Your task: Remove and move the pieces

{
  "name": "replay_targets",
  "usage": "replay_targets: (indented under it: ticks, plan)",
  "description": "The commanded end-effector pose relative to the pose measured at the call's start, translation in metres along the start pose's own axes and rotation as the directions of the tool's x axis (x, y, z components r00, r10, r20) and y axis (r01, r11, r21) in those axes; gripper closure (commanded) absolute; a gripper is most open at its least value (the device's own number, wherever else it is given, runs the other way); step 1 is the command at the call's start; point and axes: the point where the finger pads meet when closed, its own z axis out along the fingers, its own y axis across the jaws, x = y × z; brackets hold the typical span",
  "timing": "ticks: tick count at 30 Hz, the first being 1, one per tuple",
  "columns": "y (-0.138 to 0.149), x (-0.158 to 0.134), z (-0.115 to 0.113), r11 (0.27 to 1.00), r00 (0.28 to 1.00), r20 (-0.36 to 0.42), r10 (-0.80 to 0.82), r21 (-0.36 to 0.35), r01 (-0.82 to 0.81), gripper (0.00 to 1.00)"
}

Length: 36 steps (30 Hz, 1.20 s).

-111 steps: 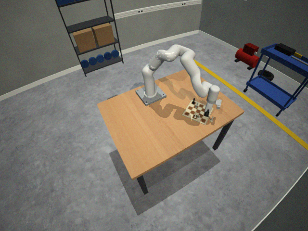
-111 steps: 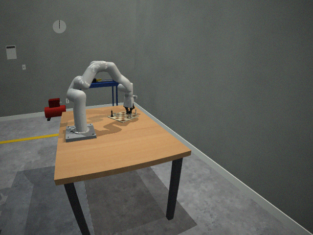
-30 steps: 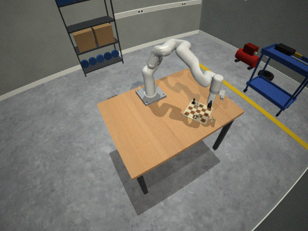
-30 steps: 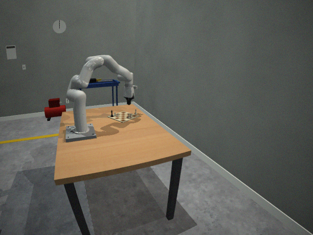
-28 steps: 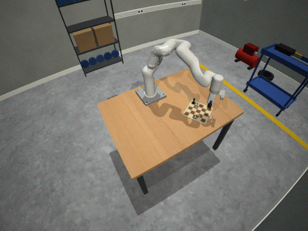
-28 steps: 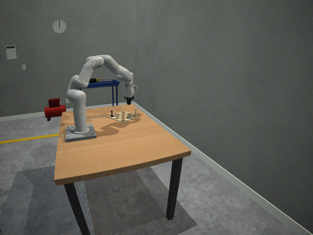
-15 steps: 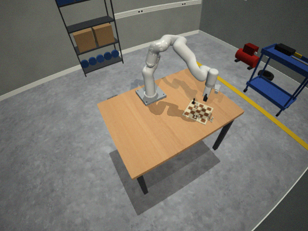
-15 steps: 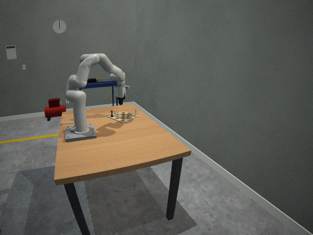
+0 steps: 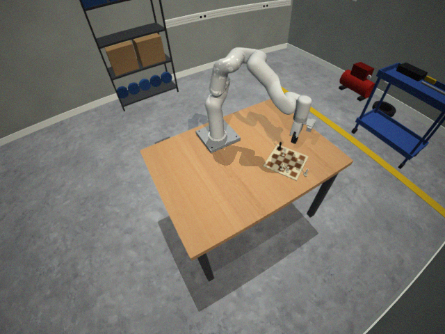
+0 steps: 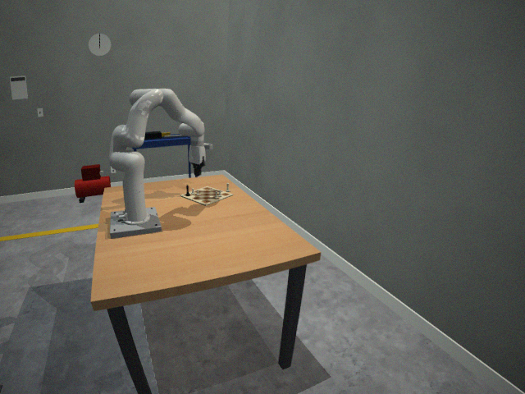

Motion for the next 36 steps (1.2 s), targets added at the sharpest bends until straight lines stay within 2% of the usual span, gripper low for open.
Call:
replay_targets:
  ticks: [1, 8, 19, 21, 28, 36]
  plan:
    - [-0.001, 0.001, 0.000, 1.000, 1.000, -0.005, 0.000, 0.001, 0.000, 1.00]
    - [-0.001, 0.001, 0.010, 1.000, 1.000, -0.006, 0.000, 0.000, 0.000, 1.00]
    - [-0.002, 0.001, 0.059, 1.000, 1.000, -0.006, 0.000, 0.000, 0.000, 1.00]
    - [-0.002, 0.001, 0.059, 1.000, 1.000, -0.006, 0.000, 0.000, 0.000, 1.00]
    - [-0.003, 0.001, 0.086, 1.000, 1.000, -0.006, 0.000, 0.000, 0.000, 1.00]
    - [-0.003, 0.001, 0.093, 1.000, 1.000, -0.006, 0.000, 0.000, 0.000, 1.00]
